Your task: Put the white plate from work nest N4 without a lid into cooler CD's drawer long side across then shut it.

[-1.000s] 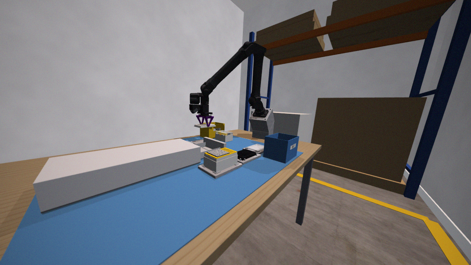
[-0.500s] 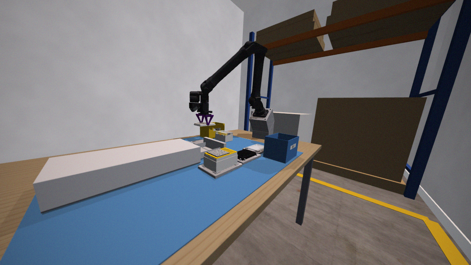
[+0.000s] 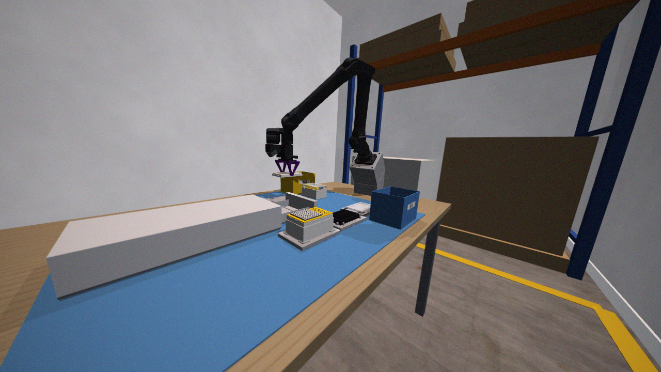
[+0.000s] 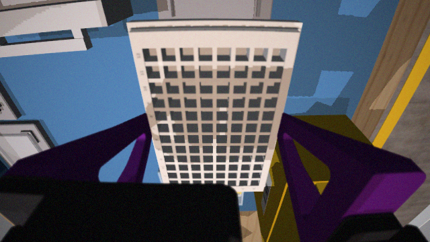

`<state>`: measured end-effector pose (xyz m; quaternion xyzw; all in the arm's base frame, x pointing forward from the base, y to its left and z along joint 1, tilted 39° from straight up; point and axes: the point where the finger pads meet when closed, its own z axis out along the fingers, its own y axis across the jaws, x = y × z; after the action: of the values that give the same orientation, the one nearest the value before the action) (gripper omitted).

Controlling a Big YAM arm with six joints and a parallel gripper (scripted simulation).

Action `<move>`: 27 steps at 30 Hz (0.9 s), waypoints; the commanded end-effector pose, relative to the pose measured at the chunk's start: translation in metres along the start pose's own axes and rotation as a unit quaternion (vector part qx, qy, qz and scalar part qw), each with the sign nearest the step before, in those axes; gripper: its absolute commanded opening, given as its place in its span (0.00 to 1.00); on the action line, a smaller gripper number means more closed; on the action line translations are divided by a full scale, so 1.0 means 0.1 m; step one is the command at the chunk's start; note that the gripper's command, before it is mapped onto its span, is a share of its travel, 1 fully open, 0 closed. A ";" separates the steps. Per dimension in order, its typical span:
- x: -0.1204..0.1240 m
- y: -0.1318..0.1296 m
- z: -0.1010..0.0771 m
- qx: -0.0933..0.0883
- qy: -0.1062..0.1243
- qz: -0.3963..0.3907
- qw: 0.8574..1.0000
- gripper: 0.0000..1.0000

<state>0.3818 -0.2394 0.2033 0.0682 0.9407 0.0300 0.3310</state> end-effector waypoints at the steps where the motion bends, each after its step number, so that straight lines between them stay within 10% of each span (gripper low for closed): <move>1: -0.22 -0.09 -0.15 0.010 -0.017 -0.008 1.000 0.00; 22: -0.22 -0.09 -0.15 0.010 -0.017 -0.008 1.000 0.00; 27: -0.37 0.13 -0.23 0.012 -0.026 -0.106 0.994 0.00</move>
<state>0.3835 -0.2362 0.2032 0.0371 0.9438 0.0160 0.3281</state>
